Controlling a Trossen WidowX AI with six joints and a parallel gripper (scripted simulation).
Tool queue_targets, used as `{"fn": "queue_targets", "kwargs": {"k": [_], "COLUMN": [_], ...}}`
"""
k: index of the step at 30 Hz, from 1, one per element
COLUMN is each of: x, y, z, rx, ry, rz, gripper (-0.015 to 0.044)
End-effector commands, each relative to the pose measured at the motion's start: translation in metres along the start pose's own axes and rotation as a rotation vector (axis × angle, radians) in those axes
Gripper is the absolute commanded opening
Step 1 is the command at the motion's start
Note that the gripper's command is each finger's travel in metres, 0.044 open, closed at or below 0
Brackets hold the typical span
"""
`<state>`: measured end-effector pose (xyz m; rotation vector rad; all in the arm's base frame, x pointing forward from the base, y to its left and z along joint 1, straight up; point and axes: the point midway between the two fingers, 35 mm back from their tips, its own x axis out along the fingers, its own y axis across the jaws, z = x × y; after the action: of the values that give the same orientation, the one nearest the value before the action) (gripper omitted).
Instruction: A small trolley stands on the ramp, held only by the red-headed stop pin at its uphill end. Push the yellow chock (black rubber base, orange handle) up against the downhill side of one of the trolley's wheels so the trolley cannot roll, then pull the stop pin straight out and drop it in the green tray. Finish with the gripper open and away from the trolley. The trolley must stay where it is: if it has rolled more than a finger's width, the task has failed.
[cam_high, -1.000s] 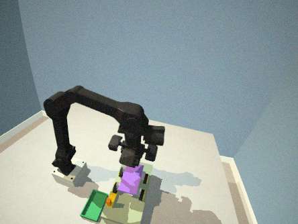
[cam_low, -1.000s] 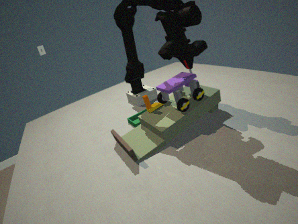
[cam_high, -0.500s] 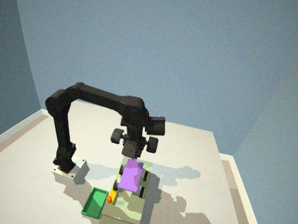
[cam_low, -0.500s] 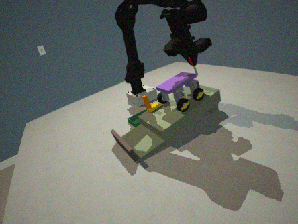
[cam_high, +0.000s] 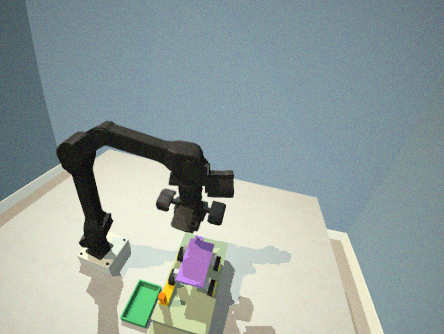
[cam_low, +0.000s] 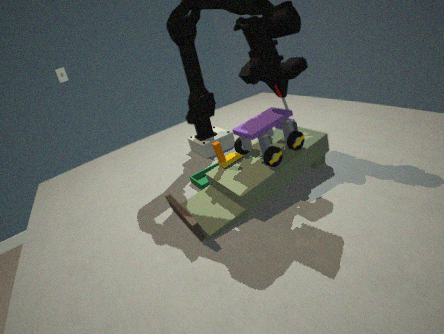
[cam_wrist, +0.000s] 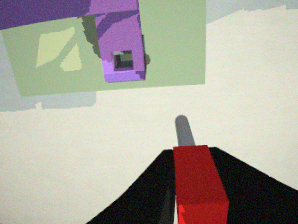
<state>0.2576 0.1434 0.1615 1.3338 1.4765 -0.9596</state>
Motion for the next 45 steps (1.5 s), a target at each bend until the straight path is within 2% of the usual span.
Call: {"fn": "queue_targets", "kwargs": {"k": [1,12,18,45], "x": [-0.001,-0.001,-0.001,-0.013], "y": [-0.012,-0.051,-0.053,-0.05], "z": [0.0,-0.002,0.001,0.102], "rx": [0.003,0.004,0.004,0.004], "ry": [0.0,0.0,0.0,-0.01], "rz": [0.009,0.006,0.006,0.006], "gripper": [0.0,0.0,0.0,0.0]}}
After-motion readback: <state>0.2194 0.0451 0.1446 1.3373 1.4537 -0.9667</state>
